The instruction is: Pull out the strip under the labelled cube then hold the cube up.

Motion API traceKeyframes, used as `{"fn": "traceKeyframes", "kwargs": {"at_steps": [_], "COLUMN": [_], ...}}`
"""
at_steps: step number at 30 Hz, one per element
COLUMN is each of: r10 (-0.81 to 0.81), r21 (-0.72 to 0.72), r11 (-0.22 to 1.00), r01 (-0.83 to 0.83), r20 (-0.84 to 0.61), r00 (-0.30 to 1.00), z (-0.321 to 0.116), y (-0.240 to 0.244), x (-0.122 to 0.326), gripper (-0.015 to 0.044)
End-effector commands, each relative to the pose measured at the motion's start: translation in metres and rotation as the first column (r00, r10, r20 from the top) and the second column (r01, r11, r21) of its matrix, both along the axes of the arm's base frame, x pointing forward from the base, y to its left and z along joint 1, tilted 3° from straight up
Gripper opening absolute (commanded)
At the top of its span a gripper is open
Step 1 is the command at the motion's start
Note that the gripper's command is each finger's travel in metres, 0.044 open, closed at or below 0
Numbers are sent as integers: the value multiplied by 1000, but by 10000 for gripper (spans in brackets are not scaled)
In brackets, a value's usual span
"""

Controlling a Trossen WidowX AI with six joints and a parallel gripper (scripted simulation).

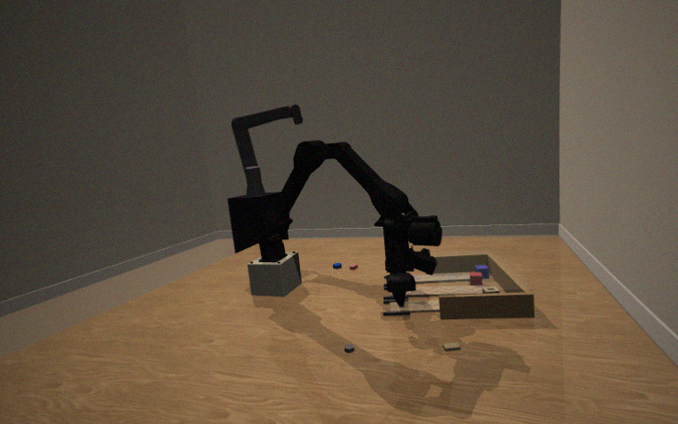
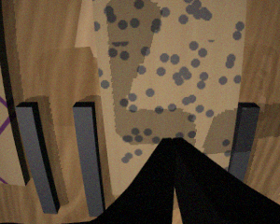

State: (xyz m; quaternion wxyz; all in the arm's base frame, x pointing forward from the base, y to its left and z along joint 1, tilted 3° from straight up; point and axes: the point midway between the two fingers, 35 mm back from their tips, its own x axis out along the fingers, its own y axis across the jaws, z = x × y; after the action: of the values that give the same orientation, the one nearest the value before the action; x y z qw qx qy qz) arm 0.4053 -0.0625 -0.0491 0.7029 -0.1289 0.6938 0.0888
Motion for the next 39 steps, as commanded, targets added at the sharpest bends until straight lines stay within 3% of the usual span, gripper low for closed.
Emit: {"fn": "traceKeyframes", "kwargs": {"at_steps": [1,16,39], "r10": [1,1,1], "r21": [3,3,2], "r11": [1000,1000,1000], "r01": [-1,-1,-1], "r20": [3,3,0], "r00": [1000,1000,1000], "z": [-1,-2,-4], "y": [0,0,-11], "x": [1,1,-33], "gripper": [0,0,0]}}
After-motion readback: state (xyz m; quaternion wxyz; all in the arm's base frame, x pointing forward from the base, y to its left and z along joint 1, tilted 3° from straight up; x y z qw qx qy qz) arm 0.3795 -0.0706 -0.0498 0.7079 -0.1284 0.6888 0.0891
